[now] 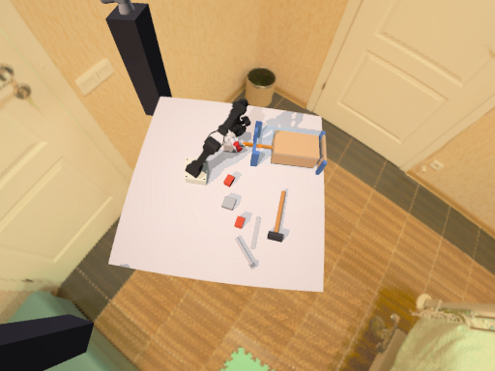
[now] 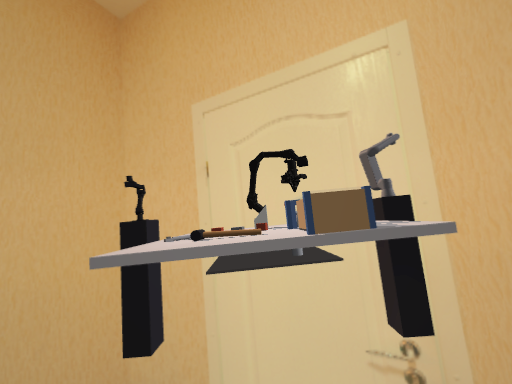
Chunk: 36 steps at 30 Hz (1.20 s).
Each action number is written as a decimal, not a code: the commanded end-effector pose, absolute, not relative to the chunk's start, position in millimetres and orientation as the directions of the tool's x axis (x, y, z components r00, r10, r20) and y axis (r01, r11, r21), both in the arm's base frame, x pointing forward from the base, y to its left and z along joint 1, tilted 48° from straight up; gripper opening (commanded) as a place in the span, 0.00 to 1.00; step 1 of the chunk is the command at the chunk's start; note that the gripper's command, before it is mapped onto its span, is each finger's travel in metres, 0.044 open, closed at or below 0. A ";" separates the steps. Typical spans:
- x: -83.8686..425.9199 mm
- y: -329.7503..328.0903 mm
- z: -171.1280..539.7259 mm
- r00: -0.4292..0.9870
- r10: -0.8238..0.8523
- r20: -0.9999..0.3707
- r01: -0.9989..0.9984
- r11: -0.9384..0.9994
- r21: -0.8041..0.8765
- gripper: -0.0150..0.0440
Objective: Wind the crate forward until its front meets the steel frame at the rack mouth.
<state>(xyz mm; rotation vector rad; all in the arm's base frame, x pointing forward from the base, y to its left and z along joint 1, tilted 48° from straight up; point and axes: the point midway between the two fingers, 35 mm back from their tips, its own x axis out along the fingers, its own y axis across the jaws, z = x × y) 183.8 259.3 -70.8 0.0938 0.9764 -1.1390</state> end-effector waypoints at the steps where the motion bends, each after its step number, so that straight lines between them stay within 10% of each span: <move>1: 183.1 259.3 -71.1 0.066 -0.718 -0.693 0.796 0.457 -0.398 0.25; 23: 183.1 259.3 -71.1 0.066 -0.718 -0.693 0.796 0.457 -0.398 0.25; 36: 217.4 213.4 -51.3 -0.166 -0.425 -0.890 0.802 0.467 -0.373 0.83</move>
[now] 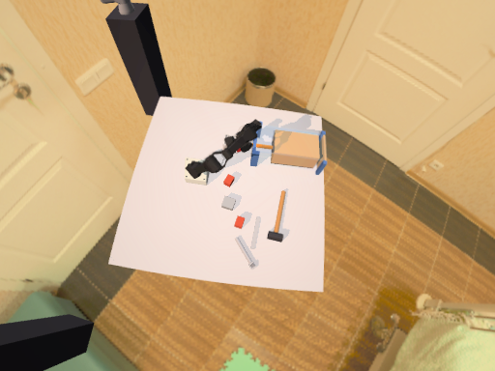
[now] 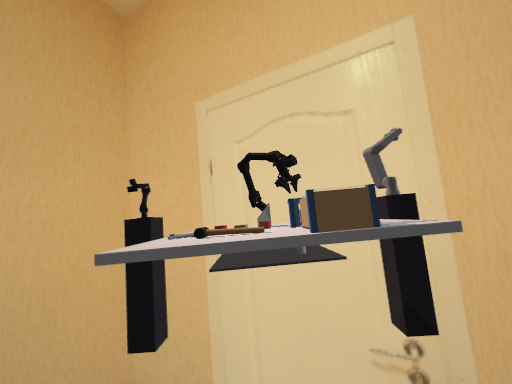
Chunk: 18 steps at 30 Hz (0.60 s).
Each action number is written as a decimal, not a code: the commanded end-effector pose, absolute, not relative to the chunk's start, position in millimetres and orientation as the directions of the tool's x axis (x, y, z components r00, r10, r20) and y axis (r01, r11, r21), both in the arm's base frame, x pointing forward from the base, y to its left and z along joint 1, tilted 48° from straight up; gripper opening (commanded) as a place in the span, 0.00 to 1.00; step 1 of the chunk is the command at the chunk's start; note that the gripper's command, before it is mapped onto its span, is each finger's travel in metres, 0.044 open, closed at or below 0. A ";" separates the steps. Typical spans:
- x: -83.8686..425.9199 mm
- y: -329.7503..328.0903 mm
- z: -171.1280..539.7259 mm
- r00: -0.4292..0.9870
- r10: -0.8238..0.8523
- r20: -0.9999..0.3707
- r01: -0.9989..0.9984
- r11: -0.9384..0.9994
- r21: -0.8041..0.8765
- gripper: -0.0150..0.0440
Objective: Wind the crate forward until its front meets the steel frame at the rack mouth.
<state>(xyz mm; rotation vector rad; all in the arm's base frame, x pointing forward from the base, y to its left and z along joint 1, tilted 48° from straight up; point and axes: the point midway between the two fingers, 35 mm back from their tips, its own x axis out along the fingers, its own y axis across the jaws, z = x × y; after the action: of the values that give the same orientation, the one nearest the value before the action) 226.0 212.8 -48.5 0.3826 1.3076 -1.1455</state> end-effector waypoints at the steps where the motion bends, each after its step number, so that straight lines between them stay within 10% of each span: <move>1: 217.4 213.4 -51.3 -0.166 -0.425 -0.890 0.802 0.467 -0.373 0.88; 4: 217.6 212.9 -51.9 -0.166 -0.425 -0.890 0.802 0.467 -0.373 1.00; 18: 221.1 198.2 -67.2 -0.172 -0.429 -0.887 0.801 0.463 -0.379 1.00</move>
<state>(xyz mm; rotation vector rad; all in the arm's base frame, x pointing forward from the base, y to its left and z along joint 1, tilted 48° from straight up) 221.9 204.0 -62.6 0.3785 1.3459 -1.1271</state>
